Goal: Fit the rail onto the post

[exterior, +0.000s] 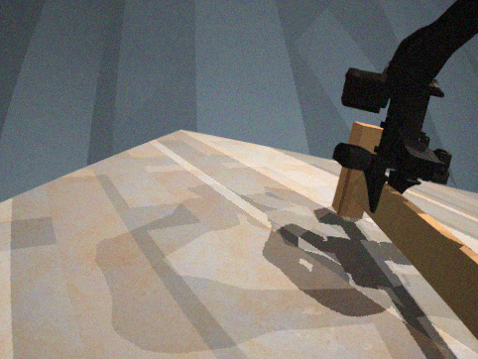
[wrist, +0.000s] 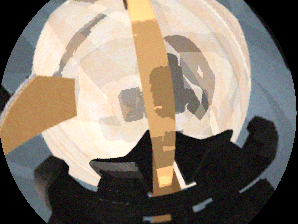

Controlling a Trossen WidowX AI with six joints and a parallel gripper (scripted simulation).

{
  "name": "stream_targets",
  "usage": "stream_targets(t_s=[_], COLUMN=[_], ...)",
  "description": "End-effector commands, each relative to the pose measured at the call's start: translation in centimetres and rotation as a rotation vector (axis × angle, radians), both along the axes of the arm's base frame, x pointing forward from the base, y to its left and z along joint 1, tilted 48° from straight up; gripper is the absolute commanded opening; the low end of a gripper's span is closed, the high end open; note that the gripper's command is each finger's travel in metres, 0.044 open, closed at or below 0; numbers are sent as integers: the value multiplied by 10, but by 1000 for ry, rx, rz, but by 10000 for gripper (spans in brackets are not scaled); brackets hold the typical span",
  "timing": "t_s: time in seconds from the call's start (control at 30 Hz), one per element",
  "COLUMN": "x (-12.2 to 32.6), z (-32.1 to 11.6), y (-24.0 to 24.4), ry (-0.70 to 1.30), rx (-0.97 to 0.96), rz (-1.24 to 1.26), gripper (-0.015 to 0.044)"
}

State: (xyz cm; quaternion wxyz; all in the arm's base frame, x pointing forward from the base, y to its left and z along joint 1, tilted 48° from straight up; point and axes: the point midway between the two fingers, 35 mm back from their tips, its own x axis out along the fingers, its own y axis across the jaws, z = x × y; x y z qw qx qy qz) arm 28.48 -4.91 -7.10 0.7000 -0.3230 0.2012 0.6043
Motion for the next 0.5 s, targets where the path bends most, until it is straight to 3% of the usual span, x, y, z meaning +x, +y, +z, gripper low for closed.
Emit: stream_targets(t_s=[0.0,0.47], x=[1,1], z=[0,-3], y=[-4,-6], ry=[-4,-4], rx=[-6,-6], rz=[-5,-5], gripper=[0,0])
